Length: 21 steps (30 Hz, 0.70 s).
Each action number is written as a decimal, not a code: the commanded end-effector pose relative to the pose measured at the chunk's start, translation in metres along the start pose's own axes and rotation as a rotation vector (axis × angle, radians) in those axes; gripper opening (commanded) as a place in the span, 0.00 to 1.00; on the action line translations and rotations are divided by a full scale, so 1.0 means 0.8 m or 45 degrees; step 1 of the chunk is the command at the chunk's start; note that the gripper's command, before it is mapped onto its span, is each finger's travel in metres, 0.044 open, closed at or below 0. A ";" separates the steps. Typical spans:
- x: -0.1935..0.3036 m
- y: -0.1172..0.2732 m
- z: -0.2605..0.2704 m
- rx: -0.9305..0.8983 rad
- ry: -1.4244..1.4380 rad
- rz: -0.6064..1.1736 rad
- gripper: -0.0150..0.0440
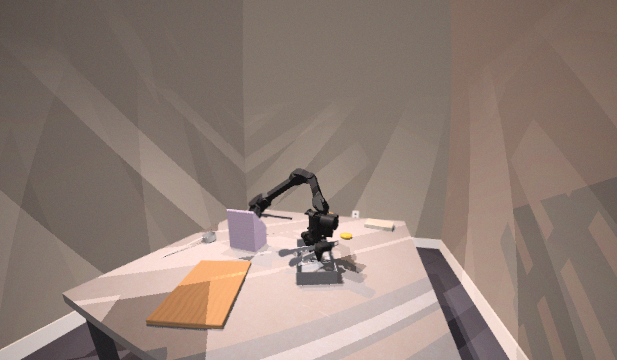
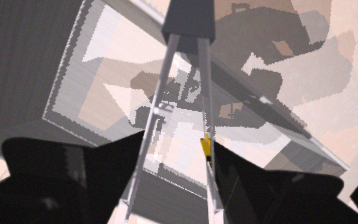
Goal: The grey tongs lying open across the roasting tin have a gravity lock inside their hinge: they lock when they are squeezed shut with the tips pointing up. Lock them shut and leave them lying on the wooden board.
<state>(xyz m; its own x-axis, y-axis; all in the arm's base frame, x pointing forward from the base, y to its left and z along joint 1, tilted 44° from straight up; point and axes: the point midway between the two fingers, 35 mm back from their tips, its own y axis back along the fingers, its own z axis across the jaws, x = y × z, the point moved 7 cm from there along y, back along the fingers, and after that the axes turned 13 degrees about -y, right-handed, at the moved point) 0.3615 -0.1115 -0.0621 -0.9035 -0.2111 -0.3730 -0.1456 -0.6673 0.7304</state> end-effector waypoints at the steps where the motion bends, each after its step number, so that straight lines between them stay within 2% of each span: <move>1: 0.000 0.000 0.000 0.000 0.001 0.000 0.73; 21: 0.000 0.000 0.000 0.000 0.001 0.000 0.50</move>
<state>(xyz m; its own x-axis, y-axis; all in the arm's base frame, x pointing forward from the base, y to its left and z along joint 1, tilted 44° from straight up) 0.3615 -0.1116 -0.0620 -0.9035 -0.2107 -0.3733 -0.1459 -0.6678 0.7299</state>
